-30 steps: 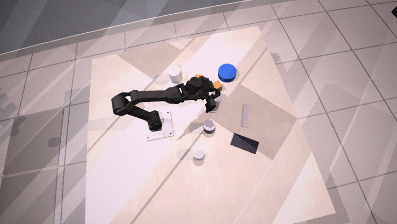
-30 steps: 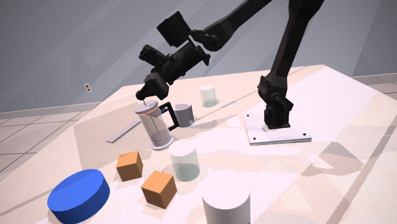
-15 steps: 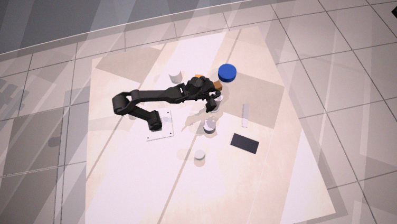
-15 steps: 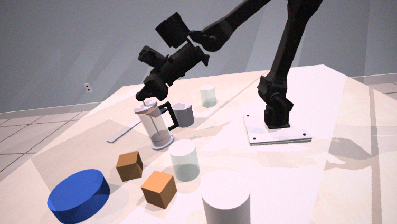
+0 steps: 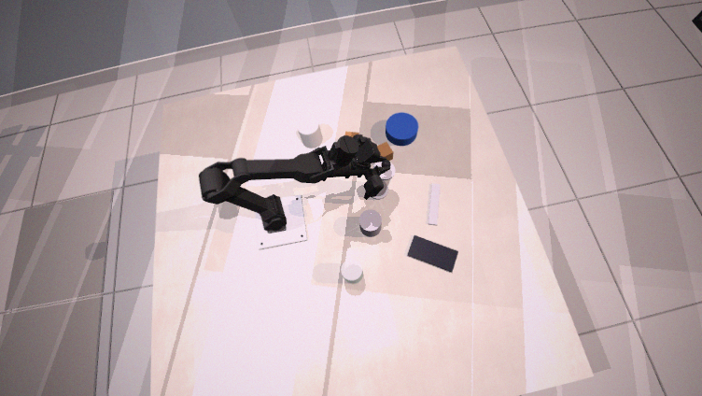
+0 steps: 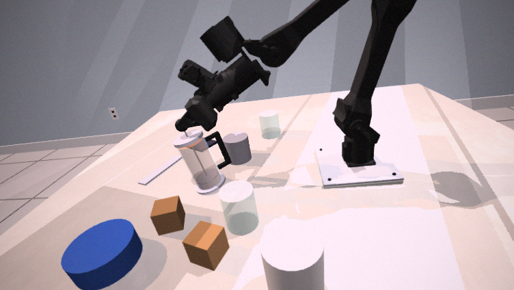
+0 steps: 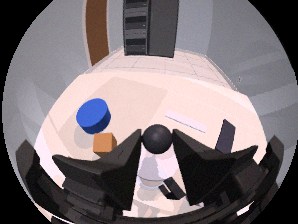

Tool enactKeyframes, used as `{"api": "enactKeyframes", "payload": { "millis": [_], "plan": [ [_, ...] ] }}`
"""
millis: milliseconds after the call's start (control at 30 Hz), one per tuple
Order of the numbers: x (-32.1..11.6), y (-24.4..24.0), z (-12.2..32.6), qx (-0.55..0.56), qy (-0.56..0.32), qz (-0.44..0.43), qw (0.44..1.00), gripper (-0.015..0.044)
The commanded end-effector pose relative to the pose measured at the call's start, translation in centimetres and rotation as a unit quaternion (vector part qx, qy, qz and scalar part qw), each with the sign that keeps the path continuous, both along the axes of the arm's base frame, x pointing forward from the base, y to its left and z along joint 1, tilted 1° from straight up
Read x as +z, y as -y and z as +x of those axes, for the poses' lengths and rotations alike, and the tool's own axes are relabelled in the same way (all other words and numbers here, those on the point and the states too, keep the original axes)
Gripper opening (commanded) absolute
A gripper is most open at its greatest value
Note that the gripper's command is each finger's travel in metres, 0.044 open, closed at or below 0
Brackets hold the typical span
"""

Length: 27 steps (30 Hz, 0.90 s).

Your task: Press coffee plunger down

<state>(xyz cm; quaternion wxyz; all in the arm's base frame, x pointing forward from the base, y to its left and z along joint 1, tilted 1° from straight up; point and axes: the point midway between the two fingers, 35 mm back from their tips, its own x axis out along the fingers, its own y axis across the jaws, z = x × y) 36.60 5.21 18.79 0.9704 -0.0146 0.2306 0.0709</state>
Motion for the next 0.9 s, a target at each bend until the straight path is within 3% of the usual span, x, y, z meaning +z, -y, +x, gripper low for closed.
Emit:
{"api": "enactKeyframes", "payload": {
  "millis": [0,133,533,700,867],
  "plan": [
    [0.0,0.0,0.0,0.0,0.0,0.0,1.0,0.012],
    [0.0,0.0,0.0,0.0,0.0,0.0,1.0,0.012],
    [0.0,0.0,0.0,0.0,0.0,0.0,1.0,0.0435],
    [0.6,0.0,-0.1,-0.001,-0.001,0.001,1.0,0.044],
    [5.2,0.3,-1.6,-0.001,-0.005,0.0,1.0,0.044]
  ]
}}
